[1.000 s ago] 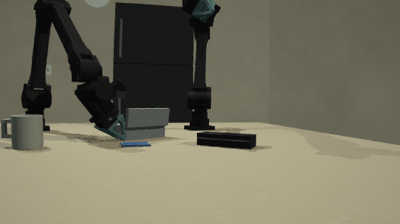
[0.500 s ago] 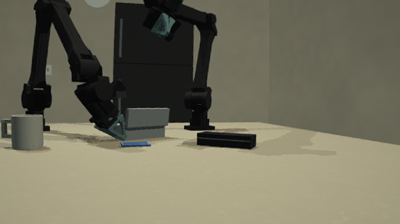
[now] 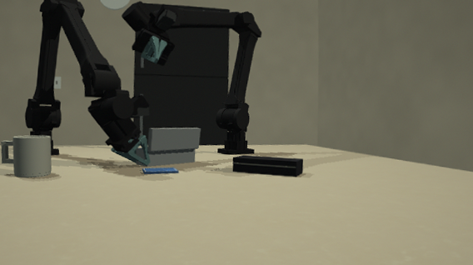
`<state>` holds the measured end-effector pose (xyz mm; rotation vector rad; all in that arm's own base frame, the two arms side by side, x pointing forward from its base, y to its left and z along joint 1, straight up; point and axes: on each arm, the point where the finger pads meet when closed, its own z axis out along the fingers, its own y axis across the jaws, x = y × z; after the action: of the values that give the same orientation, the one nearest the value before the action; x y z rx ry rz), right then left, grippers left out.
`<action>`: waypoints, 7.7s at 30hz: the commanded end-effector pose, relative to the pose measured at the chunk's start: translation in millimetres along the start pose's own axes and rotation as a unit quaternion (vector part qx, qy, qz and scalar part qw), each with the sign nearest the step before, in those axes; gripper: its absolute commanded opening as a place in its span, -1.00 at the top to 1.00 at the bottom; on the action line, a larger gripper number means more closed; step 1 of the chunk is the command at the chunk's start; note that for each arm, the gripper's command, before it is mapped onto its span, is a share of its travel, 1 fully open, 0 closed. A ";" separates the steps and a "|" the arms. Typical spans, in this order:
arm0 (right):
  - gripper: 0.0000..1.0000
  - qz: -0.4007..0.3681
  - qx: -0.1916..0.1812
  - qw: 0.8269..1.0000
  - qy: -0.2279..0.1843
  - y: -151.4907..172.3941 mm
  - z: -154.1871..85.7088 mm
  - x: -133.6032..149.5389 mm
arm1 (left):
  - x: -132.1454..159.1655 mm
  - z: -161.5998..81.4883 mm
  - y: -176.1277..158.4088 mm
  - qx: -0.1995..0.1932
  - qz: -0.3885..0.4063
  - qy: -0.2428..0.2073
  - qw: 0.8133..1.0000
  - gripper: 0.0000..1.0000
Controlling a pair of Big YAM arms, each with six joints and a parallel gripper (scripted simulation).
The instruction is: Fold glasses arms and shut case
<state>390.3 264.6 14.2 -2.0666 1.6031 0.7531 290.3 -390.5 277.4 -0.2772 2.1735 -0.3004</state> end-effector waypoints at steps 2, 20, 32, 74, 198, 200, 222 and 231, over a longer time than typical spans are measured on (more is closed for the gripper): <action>-0.15 -0.010 0.015 1.000 -0.005 -9.4 -13.8 -7.2 | 13.5 -35.0 -33.0 0.017 -0.035 -0.002 0.999 1.00; -0.15 -0.010 0.015 1.000 -0.005 -9.4 -13.8 -7.2 | 115.9 -70.9 -42.8 0.012 0.049 -0.027 0.998 1.00; -0.15 -0.010 0.015 1.000 -0.005 -9.4 -13.8 -7.2 | 171.9 -48.5 -21.4 -0.020 0.112 -0.039 0.993 1.00; -0.15 -0.010 0.015 1.000 -0.005 -9.4 -13.8 -7.2 | 235.7 -5.1 10.2 -0.046 0.165 -0.050 0.984 1.00; -0.15 -0.010 0.015 1.000 -0.005 -9.4 -13.8 -7.2 | 240.7 -21.0 85.5 -0.190 0.007 0.179 0.965 1.00; -0.15 -0.010 0.015 1.000 -0.005 -9.4 -13.8 -7.2 | 243.5 -17.6 86.3 -0.194 0.012 0.179 0.965 1.00; -0.15 -0.010 0.015 1.000 -0.005 -9.4 -13.8 -7.2 | 239.0 -26.9 103.1 -0.186 0.008 0.180 0.966 1.00; -0.15 -0.010 0.015 1.000 -0.005 -9.4 -13.8 -7.2 | 238.0 -29.0 110.0 -0.184 0.005 0.181 0.966 1.00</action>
<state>390.3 264.6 14.3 -2.0665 1.6029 0.7531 125.0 -353.6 73.6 -0.4338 2.5870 0.1143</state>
